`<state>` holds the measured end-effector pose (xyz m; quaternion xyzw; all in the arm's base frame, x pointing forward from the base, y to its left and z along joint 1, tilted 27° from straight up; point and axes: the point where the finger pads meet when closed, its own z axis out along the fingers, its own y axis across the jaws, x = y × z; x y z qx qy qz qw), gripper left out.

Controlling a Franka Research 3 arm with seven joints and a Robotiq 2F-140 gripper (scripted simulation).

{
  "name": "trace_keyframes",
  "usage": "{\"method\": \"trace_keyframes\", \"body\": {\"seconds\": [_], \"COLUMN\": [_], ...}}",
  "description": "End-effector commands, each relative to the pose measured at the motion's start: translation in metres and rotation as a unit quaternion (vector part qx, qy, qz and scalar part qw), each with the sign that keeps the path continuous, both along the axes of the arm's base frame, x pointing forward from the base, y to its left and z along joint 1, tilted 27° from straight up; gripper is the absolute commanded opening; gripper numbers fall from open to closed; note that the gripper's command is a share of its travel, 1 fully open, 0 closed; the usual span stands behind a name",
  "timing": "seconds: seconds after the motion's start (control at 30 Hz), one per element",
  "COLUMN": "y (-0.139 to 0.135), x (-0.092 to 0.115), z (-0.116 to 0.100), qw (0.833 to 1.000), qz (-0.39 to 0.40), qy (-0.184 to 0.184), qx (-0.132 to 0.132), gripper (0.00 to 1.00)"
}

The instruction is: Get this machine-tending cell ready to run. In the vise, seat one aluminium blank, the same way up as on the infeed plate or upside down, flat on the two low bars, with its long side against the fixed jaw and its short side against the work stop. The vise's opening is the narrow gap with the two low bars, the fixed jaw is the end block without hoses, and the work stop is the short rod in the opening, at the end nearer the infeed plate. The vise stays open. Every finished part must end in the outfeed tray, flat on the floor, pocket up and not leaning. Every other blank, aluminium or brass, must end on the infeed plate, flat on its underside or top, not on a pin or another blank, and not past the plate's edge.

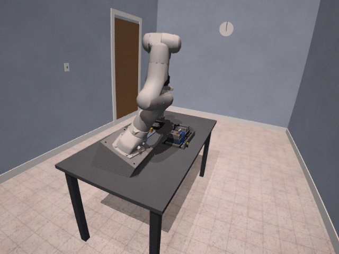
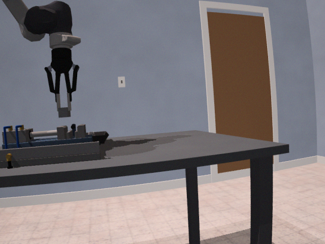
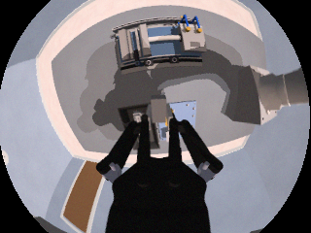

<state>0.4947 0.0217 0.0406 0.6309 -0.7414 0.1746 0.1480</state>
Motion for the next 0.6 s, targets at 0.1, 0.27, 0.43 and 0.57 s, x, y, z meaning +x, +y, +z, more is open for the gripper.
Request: {"method": "trace_keyframes", "body": {"seconds": [0.1,0.27,0.43,0.57], "y": [-0.055,-0.111,-0.165,-0.174], "x": [0.020,0.028,0.028,0.027], "z": [0.032,0.059,0.086,0.090], "qw": [0.999,0.999,0.999,0.999], "qz": [0.045,0.044,0.042,0.042], "qy": [0.019,0.019,0.019,0.019], "qx": [0.000,-0.001,-0.003,-0.004], "gripper": [0.00,0.00,0.00,0.00]}}
